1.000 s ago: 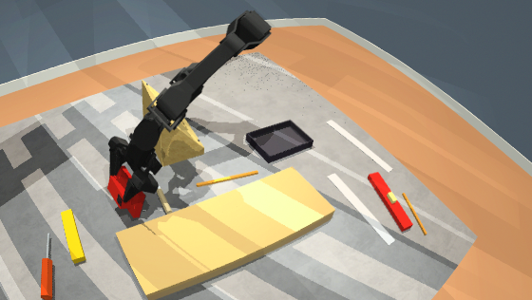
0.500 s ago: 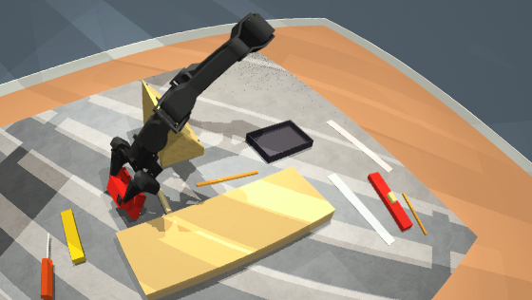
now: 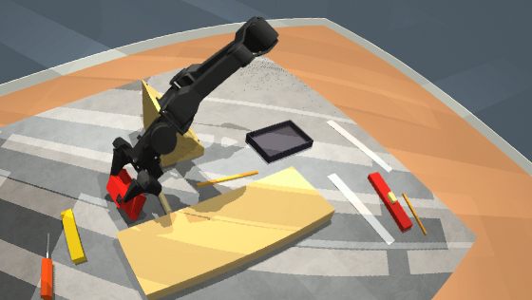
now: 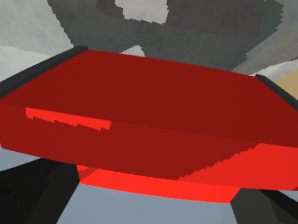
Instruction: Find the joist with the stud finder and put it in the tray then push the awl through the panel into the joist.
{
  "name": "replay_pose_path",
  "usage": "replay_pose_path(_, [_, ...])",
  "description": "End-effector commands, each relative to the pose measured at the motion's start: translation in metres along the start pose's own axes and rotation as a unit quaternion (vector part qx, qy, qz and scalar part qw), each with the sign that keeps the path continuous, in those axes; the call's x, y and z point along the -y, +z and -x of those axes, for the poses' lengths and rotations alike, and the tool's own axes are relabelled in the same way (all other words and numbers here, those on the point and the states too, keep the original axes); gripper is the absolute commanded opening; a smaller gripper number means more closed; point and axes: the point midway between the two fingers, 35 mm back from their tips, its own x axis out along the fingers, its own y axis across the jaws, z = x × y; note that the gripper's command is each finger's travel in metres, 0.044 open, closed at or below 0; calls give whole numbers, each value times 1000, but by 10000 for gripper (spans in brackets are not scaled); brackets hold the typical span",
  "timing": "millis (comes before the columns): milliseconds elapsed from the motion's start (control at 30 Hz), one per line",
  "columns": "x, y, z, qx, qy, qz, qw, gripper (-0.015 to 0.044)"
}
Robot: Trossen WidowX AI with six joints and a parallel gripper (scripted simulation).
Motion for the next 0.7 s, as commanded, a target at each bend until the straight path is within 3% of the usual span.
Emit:
replay_pose_path(0, [0,-2,0,-14,2,-3,1000,0])
replay_pose_path(667, [-1,2,-1,-73,5,-3,997,0])
